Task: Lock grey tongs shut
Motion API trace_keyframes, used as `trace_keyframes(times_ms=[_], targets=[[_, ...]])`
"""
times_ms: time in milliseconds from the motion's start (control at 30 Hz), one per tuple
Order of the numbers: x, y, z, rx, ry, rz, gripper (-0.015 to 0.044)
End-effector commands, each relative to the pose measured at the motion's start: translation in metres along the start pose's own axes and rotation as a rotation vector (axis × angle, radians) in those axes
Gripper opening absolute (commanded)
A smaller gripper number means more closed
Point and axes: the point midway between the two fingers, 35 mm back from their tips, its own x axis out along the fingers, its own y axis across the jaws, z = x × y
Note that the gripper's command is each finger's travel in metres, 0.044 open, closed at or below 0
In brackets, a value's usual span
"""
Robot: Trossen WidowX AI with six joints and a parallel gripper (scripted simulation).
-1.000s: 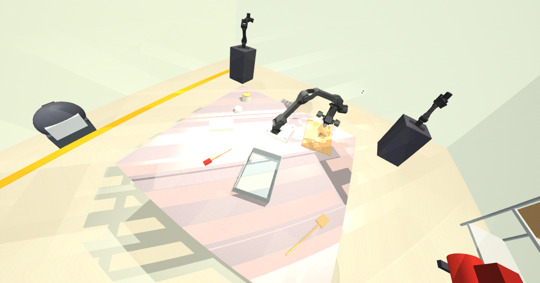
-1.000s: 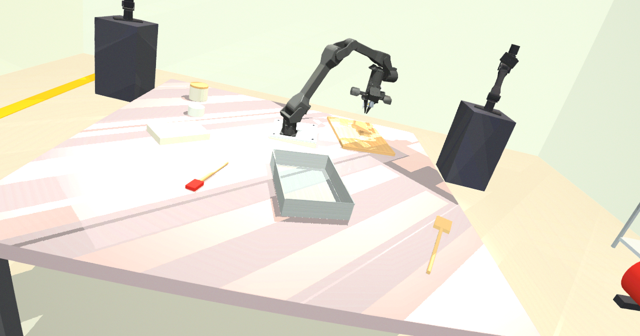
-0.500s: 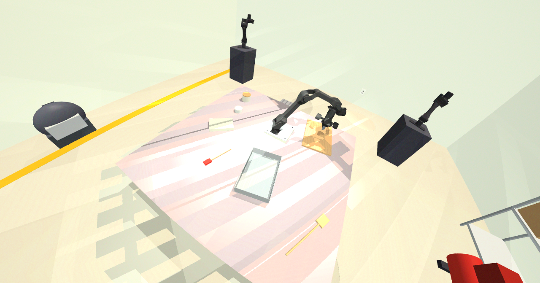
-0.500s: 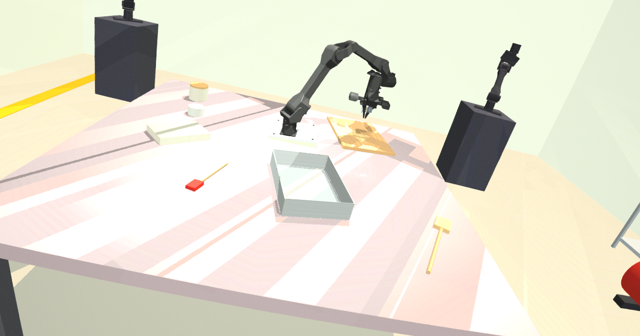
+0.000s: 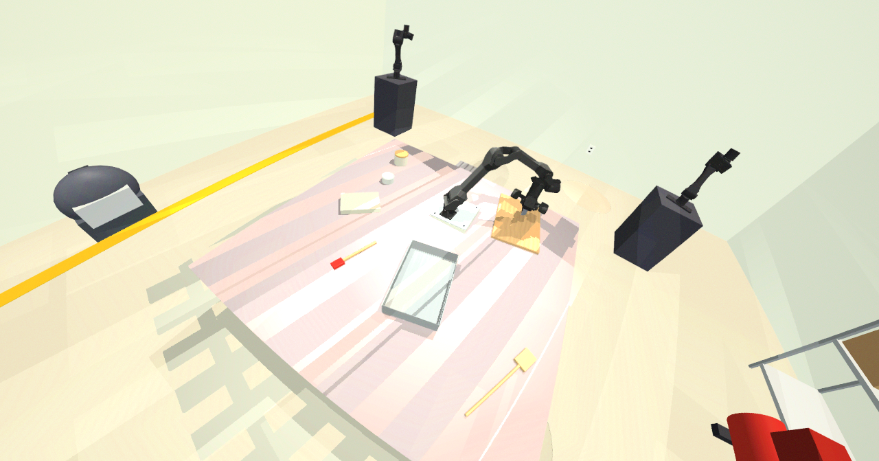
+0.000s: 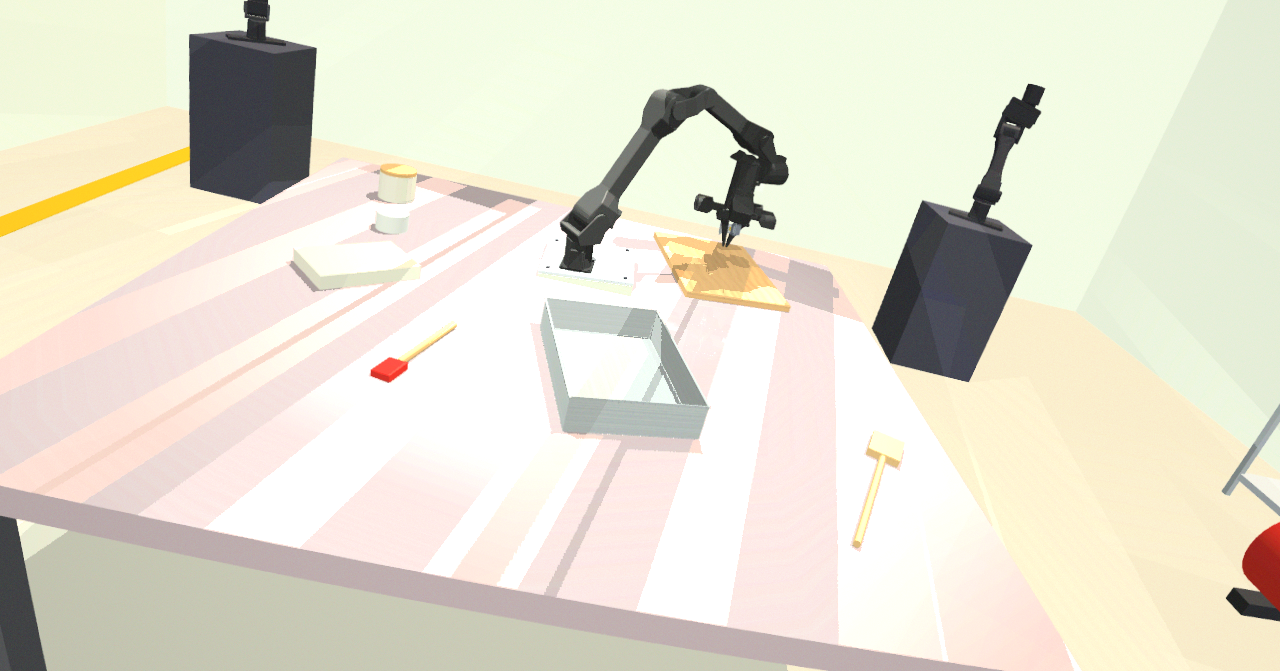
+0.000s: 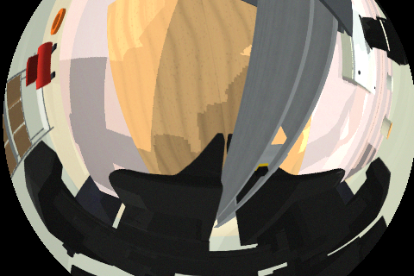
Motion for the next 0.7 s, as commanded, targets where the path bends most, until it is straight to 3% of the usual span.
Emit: trace_keyframes(times_ms=[0,467,667], targets=[[0.007,0.0,0.001,0.003,-0.001,0.004,-0.015],[0.021,-0.002,0.002,0.003,-0.002,0.004,-0.015],[0.02,-0.003,0.002,0.0,-0.001,-0.002,0.0007]])
